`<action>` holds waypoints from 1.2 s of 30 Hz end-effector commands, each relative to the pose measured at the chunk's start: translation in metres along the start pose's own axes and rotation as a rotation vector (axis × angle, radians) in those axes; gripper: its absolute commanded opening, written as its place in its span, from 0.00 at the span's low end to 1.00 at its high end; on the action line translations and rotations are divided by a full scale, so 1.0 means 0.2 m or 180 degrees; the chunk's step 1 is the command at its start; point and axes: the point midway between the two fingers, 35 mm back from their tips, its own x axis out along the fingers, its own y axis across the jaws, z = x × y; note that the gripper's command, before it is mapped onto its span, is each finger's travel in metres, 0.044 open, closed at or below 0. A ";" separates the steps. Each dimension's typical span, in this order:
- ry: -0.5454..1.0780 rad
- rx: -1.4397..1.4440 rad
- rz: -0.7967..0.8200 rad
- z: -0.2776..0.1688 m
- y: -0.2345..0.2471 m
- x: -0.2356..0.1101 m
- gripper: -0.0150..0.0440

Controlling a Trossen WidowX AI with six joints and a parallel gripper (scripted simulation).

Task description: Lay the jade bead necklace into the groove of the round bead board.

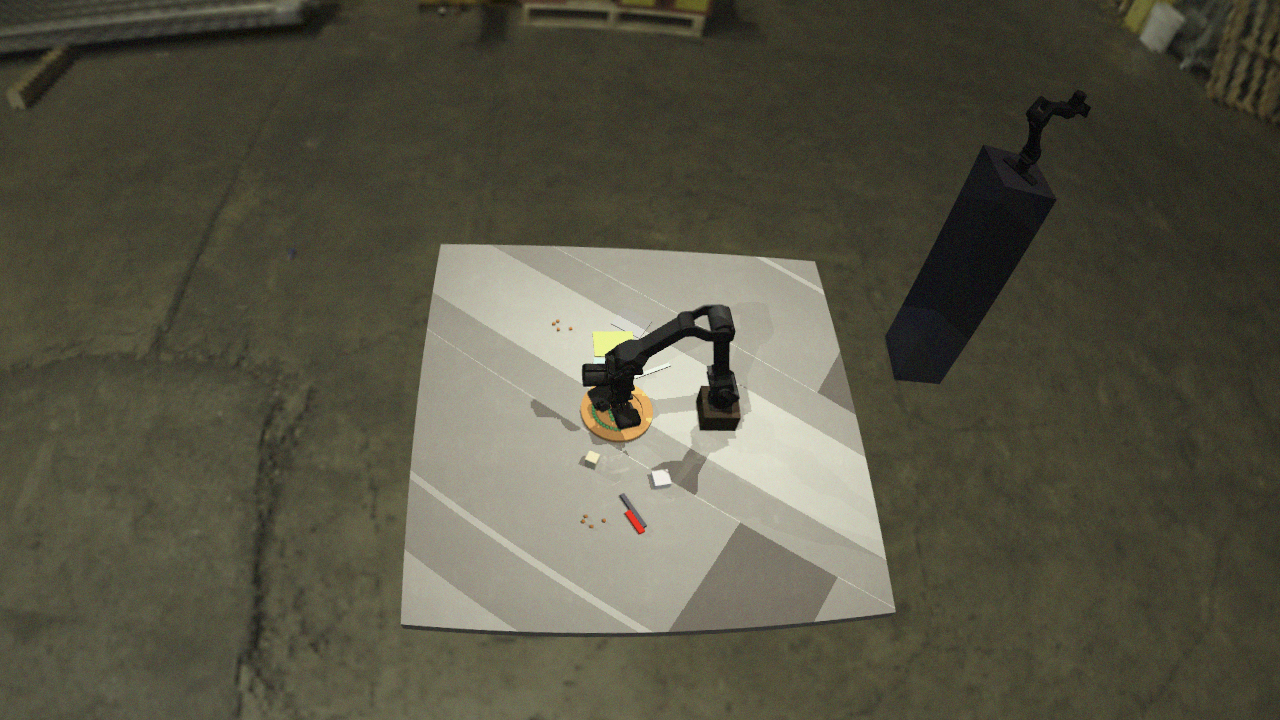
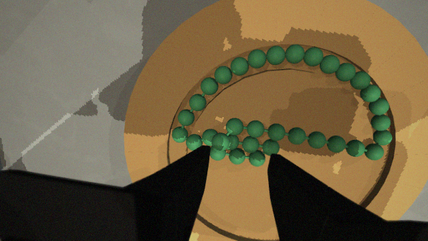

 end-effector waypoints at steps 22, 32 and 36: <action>-0.0015 0.5288 -0.0008 0.02 -0.35 -0.08 0.46; -0.0015 0.5288 -0.0008 0.02 -0.35 -0.01 0.46; -0.0072 0.5269 0.0008 0.03 -0.36 -0.05 0.46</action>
